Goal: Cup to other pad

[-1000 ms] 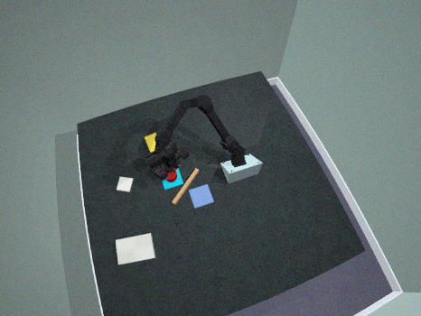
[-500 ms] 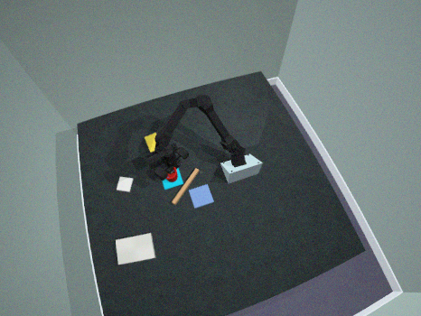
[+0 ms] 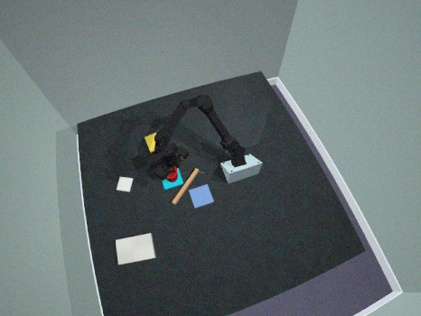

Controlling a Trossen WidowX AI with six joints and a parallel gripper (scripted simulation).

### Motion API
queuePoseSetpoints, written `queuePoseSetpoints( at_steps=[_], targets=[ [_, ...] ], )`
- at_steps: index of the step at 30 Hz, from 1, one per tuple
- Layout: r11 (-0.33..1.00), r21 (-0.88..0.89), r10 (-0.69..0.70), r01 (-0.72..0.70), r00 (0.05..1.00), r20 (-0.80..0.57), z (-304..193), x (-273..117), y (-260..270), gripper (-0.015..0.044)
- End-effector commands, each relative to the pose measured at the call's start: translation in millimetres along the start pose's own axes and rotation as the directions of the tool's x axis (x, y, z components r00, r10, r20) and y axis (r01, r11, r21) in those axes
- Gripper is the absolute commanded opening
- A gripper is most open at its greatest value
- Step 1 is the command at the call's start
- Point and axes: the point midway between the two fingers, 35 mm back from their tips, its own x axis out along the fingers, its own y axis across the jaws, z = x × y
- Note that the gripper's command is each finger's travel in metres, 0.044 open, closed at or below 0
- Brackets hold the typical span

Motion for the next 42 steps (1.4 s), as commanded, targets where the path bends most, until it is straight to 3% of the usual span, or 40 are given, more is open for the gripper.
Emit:
queuePoseSetpoints(
  at_steps=[1, 30, 42],
  targets=[
    [1.0, 0.007, 0.004, -0.004, 1.0, -0.001, 0.6, -6.6, 1.5, 0.0128],
    [1.0, 0.001, 0.001, -0.001, 1.0, 0.0, -0.3, -43.8, 0.3, 0.0128],
    [1.0, -0.006, -0.001, 0.001, 1.0, 0.002, -0.3, -45.0, 0.9, 0.044]
  ],
)
